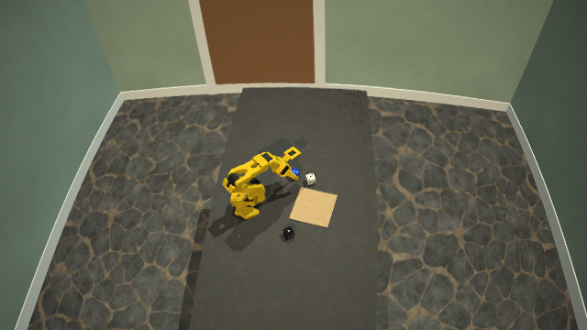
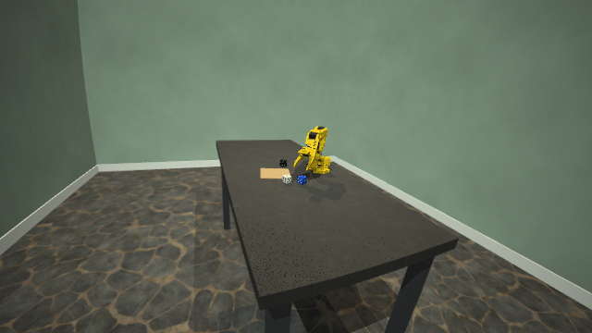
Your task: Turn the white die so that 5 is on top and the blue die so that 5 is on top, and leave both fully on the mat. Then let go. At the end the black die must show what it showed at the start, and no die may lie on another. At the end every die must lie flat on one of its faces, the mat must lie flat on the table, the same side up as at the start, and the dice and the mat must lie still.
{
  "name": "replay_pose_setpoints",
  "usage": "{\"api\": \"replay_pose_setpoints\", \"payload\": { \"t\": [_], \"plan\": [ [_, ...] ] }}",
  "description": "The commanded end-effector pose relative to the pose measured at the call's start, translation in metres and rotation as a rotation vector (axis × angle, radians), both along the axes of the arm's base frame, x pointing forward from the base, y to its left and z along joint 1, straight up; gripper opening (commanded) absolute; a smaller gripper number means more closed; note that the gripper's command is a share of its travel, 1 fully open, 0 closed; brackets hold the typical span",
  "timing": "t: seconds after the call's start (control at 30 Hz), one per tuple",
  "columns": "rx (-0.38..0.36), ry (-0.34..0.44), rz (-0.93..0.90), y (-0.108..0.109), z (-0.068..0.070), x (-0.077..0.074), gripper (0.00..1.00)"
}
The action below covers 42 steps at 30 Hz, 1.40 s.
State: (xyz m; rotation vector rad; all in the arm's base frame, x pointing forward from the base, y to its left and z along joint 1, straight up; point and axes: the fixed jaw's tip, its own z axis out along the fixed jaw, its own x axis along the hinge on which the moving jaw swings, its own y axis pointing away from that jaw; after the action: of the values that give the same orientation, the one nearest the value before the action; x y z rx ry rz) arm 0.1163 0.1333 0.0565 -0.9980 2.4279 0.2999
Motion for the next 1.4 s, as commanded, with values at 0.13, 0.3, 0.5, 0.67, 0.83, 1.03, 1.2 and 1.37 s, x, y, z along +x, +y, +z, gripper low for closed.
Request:
{"api": "replay_pose_setpoints", "payload": {
  "t": [0.13, 0.3, 0.5, 0.67, 0.83, 1.03, 1.2, 1.37],
  "plan": [
    [0.014, -0.013, 0.01, 0.0019, 0.0036, -0.0004, 0.35],
    [0.014, -0.013, 0.01, 0.0019, 0.0036, -0.0004, 0.35],
    [0.014, -0.013, 0.01, 0.0019, 0.0036, -0.0004, 0.35],
    [0.014, -0.013, 0.01, 0.0019, 0.0036, -0.0004, 0.35],
    [0.014, -0.013, 0.01, 0.0019, 0.0036, -0.0004, 0.35],
    [0.014, -0.013, 0.01, 0.0019, 0.0036, -0.0004, 0.35],
    [0.015, -0.013, 0.01, 0.0019, 0.0037, -0.0004, 0.35],
    [0.035, -0.033, 0.01, 0.0031, 0.0079, 0.0007, 0.35]
  ]
}}
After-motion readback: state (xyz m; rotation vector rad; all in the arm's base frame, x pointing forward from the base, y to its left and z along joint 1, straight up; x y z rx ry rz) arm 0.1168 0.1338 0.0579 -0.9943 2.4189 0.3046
